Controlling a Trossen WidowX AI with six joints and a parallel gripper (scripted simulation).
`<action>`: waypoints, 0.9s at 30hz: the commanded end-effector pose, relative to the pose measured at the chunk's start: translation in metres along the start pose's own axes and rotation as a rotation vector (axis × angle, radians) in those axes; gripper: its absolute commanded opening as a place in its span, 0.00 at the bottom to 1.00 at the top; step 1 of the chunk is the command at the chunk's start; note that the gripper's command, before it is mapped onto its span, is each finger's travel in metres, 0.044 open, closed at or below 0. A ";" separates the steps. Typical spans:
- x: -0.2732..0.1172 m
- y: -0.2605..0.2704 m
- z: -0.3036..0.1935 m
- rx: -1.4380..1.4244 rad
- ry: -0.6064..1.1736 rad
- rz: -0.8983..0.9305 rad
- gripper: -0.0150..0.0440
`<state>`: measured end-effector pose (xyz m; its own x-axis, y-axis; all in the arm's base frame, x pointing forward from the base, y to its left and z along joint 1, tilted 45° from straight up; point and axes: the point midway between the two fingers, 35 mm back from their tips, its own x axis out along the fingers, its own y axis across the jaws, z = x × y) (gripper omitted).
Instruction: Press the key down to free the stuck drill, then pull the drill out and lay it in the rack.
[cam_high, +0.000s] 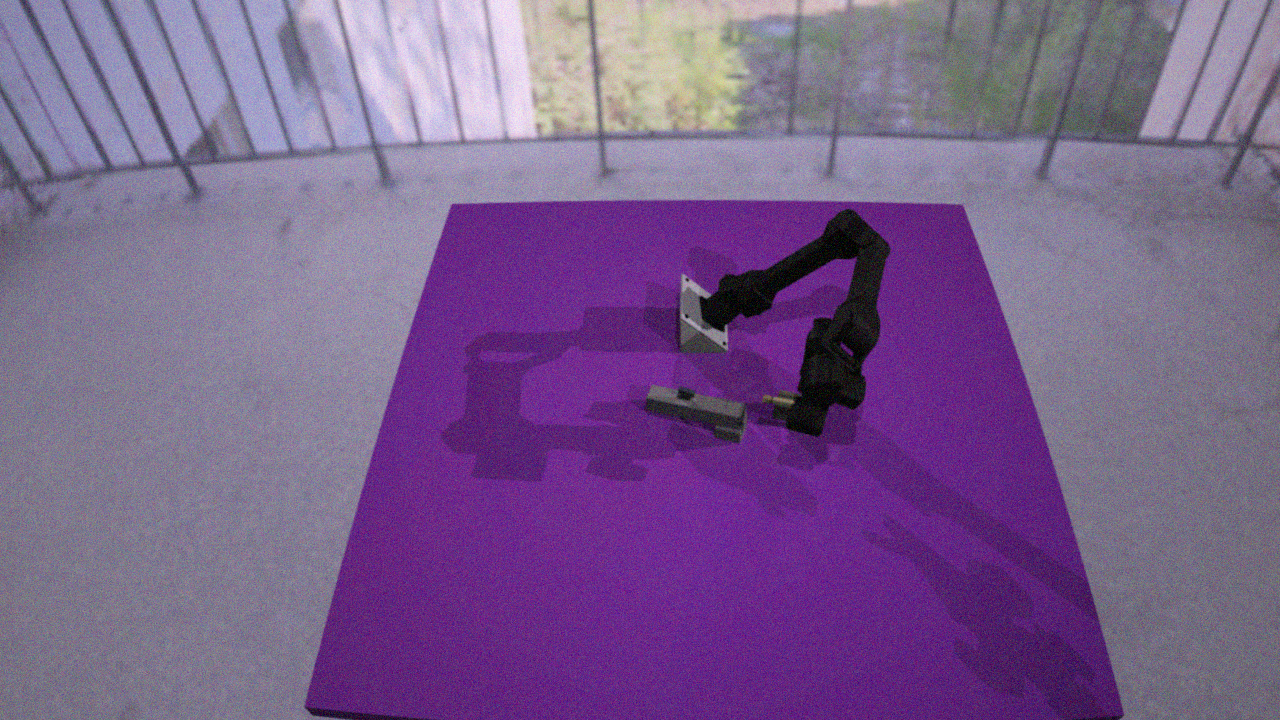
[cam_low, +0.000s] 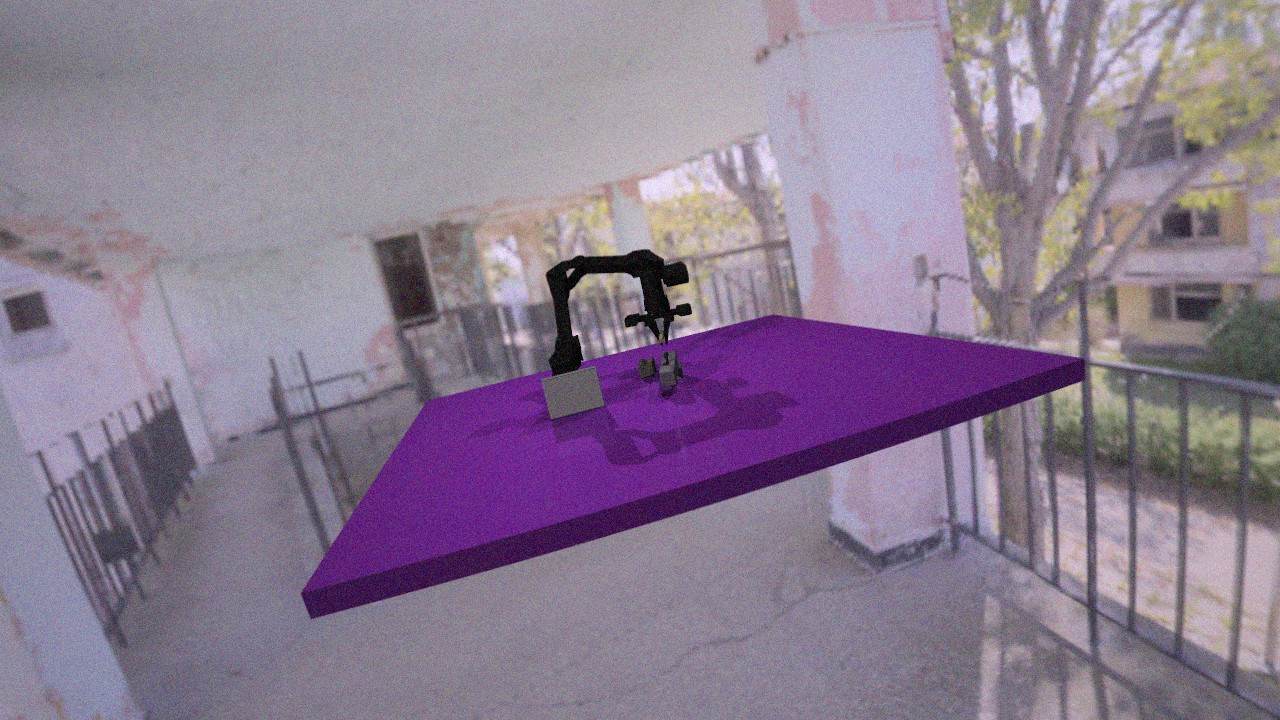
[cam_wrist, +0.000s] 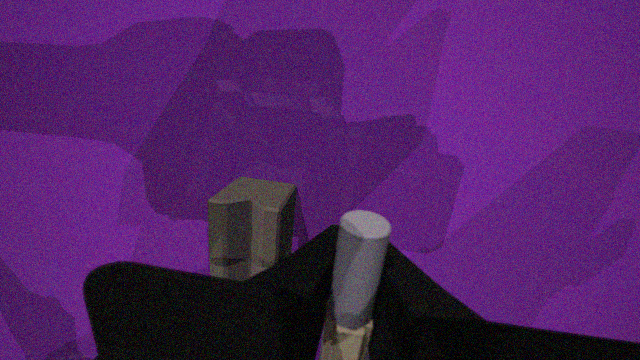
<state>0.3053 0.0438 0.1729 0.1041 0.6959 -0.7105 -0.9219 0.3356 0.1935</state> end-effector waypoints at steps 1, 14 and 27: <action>0.001 0.007 0.001 0.006 0.001 0.002 0.25; 0.004 0.026 0.007 0.007 0.001 0.002 0.25; 0.007 0.045 0.010 0.007 0.001 0.003 0.25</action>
<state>0.2740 0.0672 0.1837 0.1029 0.6949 -0.7117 -0.9216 0.3358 0.1945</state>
